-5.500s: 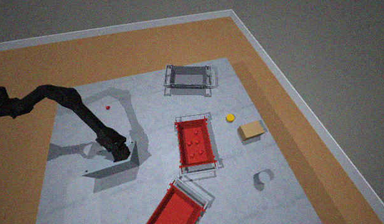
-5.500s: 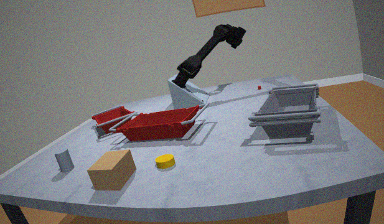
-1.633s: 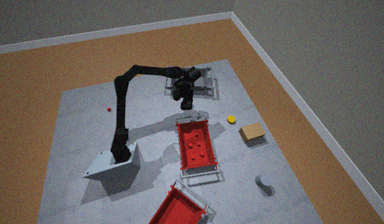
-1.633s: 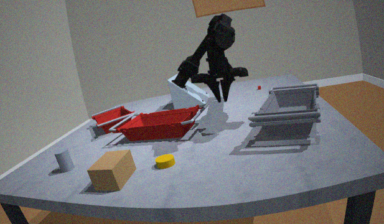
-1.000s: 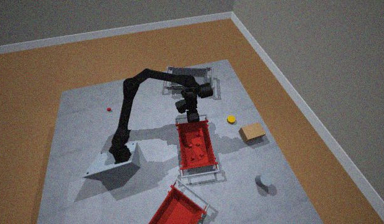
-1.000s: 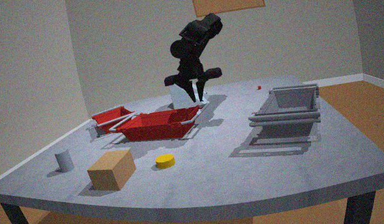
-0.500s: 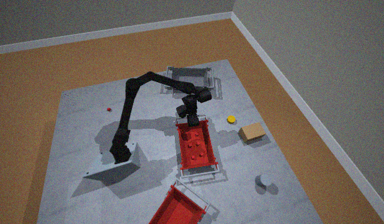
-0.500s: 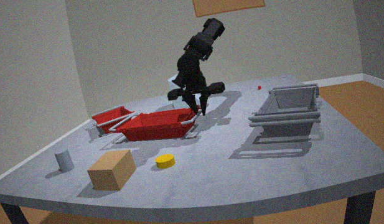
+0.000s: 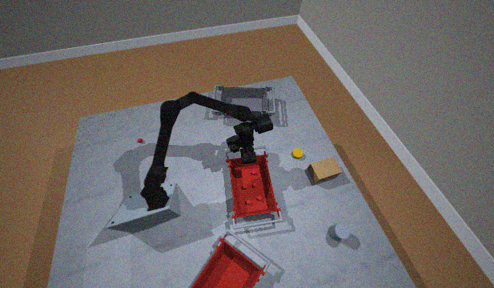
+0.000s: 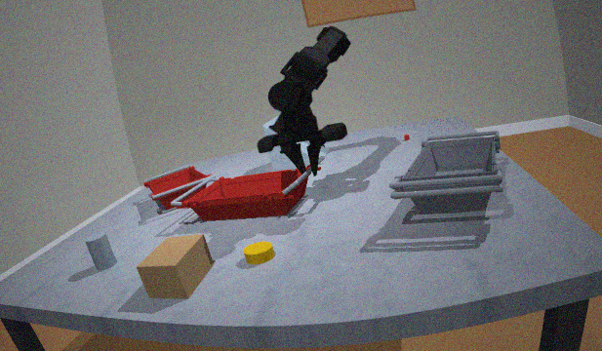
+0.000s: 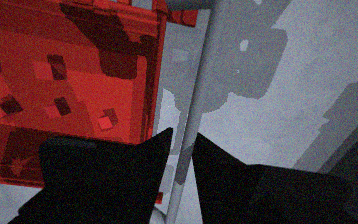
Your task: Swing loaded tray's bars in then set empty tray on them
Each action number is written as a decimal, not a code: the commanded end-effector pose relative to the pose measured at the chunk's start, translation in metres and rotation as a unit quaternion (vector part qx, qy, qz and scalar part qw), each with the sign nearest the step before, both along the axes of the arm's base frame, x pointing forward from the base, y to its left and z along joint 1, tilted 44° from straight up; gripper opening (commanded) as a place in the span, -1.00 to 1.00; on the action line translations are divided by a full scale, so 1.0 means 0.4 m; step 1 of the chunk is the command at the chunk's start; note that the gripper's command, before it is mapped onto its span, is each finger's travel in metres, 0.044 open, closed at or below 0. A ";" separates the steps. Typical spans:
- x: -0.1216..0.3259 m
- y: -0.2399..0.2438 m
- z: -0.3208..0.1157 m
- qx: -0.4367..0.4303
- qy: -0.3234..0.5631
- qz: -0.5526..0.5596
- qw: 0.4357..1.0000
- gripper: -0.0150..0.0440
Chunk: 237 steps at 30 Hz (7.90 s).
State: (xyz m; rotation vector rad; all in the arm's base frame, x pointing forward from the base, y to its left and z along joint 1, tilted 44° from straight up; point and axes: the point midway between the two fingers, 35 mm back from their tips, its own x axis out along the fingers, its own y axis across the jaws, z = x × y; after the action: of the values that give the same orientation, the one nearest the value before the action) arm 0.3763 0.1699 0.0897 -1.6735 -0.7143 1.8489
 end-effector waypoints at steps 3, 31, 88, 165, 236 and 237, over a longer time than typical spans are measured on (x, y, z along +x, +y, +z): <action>0.002 -0.054 -0.014 -0.005 0.002 -0.003 1.000 -0.19; 0.001 -0.173 -0.034 -0.018 -0.018 -0.014 1.000 -0.19; 0.025 -0.537 -0.361 -0.076 0.612 -0.665 0.422 -0.19; -0.029 -0.470 -0.439 -0.081 0.693 -0.716 -0.004 -0.19; -0.020 -0.503 -0.385 -0.079 0.694 -0.715 -0.006 -0.49; -0.020 -0.503 -0.385 -0.079 0.694 -0.715 -0.006 -0.49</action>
State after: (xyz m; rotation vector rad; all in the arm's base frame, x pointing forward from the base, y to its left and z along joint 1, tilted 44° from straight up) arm 0.3681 -0.0312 -0.0642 0.6171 1.5787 0.5852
